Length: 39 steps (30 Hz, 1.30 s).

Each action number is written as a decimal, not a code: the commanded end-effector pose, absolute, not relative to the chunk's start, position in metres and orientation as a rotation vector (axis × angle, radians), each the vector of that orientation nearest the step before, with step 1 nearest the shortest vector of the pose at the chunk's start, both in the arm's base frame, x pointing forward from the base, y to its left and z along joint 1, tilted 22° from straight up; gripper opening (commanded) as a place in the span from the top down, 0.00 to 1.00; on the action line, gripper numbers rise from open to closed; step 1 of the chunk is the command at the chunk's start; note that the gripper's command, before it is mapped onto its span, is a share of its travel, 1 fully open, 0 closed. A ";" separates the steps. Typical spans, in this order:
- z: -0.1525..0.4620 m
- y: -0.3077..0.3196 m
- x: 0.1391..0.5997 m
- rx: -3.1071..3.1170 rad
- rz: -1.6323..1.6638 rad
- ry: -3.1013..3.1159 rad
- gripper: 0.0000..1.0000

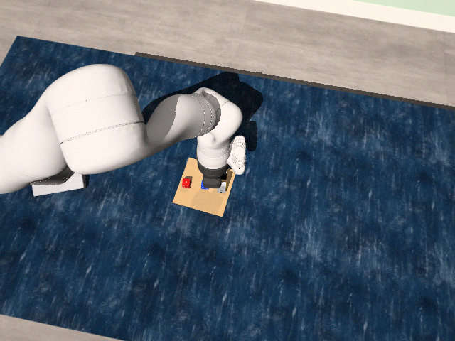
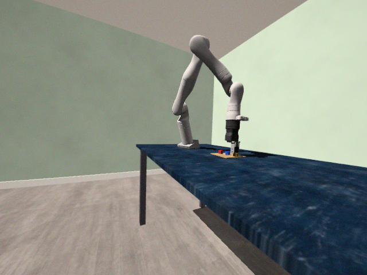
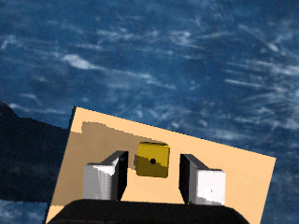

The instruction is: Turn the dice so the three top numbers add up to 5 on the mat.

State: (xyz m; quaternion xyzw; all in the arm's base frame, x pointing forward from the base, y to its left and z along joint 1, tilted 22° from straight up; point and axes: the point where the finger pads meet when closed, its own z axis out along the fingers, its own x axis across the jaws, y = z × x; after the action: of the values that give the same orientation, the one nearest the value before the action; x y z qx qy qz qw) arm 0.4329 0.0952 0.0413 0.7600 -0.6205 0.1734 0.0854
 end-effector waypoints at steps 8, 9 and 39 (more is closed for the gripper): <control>0.085 0.112 0.431 2.278 0.530 -1.861 0.30; 0.090 0.114 0.430 2.278 0.530 -1.861 0.30; 0.111 0.122 0.426 2.278 0.530 -1.861 0.00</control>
State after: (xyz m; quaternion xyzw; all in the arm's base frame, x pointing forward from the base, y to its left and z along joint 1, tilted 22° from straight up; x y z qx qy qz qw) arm 0.4253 0.1215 0.1108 0.7598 -0.6209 0.1765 0.0773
